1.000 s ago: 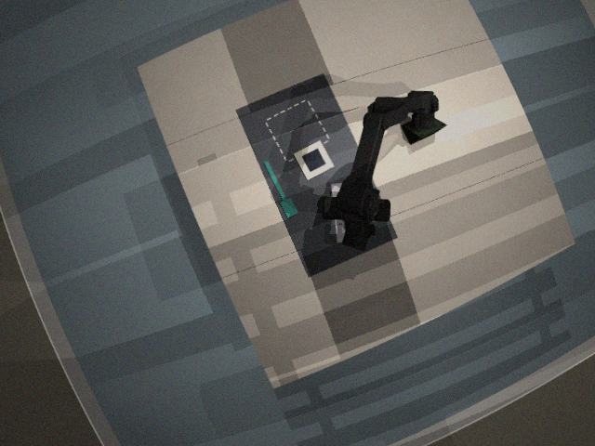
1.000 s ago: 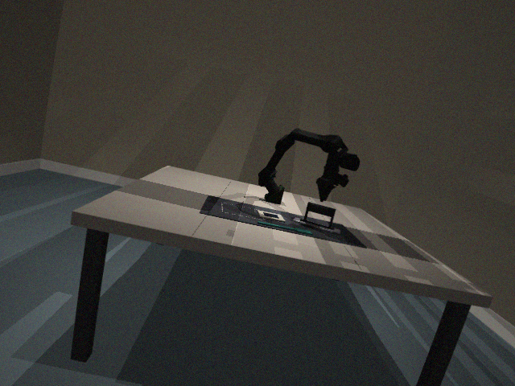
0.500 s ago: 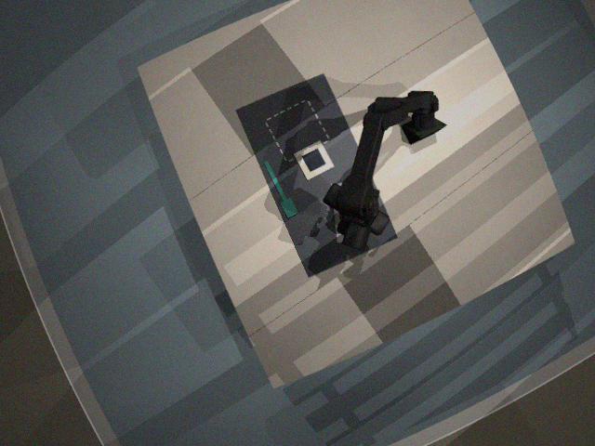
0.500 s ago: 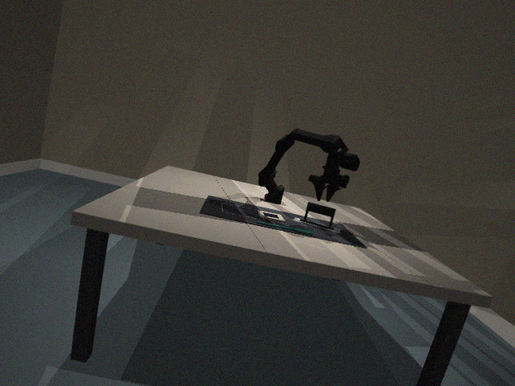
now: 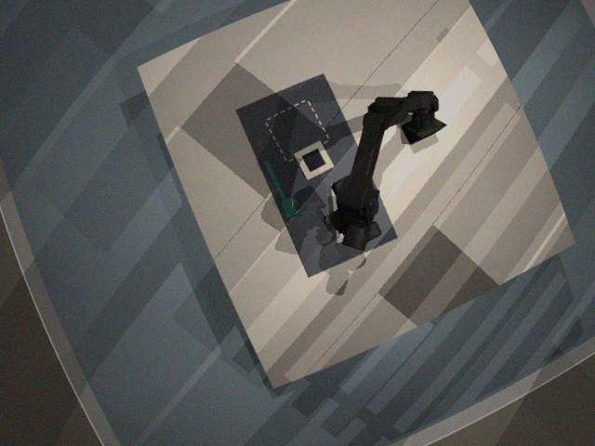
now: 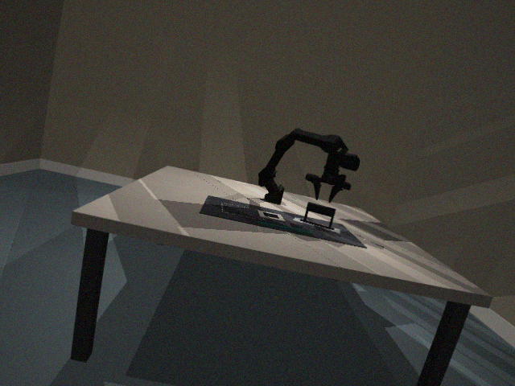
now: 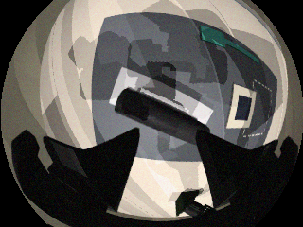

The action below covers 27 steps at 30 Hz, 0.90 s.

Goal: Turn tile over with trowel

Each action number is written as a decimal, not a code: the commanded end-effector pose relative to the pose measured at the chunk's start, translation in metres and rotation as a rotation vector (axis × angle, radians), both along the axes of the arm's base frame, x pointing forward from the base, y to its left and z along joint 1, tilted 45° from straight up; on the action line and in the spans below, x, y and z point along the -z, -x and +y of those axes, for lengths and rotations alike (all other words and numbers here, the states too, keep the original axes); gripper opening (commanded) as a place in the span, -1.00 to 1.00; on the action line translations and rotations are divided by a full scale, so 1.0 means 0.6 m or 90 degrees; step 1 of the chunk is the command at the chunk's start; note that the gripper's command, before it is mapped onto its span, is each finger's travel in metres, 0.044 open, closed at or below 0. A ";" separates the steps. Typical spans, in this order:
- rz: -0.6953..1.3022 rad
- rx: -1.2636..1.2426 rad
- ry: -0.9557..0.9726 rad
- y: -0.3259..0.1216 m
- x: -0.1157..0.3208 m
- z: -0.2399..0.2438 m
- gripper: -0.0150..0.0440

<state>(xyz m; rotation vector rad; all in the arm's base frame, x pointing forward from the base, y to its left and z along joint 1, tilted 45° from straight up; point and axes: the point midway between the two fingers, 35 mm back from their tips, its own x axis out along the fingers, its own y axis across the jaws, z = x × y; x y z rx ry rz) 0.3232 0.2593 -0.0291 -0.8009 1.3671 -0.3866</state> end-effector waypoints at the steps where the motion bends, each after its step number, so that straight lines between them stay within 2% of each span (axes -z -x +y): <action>1: -0.047 0.054 -0.016 0.002 0.000 0.001 0.42; 27: -0.432 0.463 -0.126 0.001 0.001 0.001 0.42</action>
